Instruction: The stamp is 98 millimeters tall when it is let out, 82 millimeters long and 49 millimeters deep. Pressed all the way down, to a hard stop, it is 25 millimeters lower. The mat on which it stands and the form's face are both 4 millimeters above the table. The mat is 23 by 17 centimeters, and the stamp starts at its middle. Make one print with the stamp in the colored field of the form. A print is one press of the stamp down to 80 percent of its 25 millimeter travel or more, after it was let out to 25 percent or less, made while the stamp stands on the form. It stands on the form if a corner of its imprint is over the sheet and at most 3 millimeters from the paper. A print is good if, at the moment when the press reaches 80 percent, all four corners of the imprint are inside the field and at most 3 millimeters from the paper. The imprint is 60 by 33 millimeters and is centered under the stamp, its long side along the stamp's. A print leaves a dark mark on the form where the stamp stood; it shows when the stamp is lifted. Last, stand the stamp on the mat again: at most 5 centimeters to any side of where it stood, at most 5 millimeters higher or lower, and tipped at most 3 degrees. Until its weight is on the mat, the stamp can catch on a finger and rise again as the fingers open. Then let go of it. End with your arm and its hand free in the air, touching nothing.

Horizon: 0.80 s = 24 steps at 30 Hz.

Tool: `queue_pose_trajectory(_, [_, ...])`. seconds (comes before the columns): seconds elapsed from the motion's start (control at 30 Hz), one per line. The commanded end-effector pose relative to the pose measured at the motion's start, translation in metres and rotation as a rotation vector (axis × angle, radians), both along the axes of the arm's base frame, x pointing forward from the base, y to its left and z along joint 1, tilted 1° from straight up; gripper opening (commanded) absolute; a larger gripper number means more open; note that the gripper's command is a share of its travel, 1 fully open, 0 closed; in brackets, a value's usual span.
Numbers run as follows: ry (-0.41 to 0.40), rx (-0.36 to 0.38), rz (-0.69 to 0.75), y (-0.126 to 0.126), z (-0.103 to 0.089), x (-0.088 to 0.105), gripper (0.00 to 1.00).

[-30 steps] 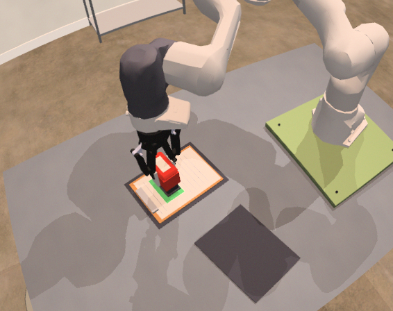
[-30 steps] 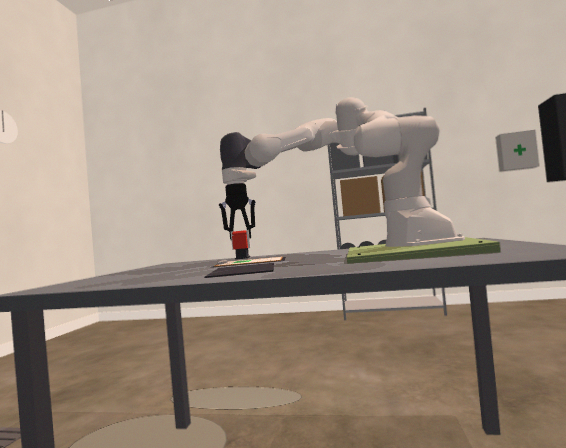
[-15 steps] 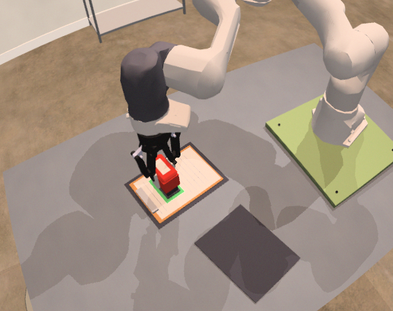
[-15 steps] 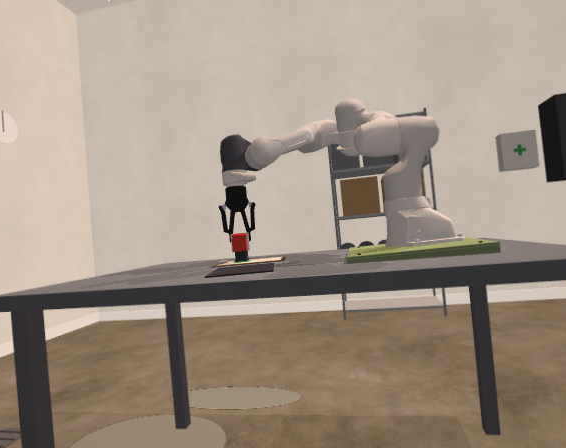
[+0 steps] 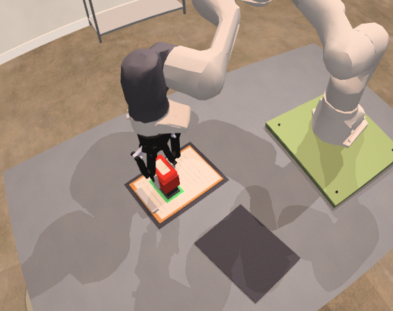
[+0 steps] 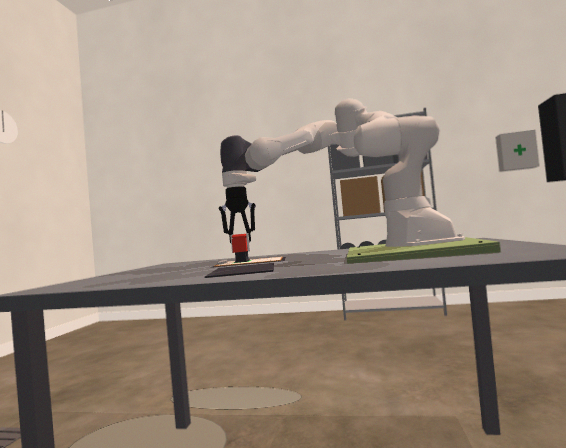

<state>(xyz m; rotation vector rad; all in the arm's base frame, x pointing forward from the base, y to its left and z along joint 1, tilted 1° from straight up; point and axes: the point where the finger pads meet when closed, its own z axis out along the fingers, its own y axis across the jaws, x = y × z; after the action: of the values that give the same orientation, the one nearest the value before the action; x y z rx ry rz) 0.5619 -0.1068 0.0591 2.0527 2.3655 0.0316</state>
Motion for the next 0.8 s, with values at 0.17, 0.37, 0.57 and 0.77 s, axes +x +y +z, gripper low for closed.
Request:
queue_pose_trajectory(0.17, [-0.004,0.000,-0.003,0.001,-0.002,0.001,0.19])
queue_pose_trajectory(0.37, [-0.004,0.000,-0.003,0.001,-0.011,0.001,0.19])
queue_pose_trajectory(0.57, [-0.004,0.000,-0.003,0.001,-0.023,0.002,0.19])
queue_pose_trajectory(0.77, [-0.004,0.000,-0.003,0.001,-0.024,0.002,0.19])
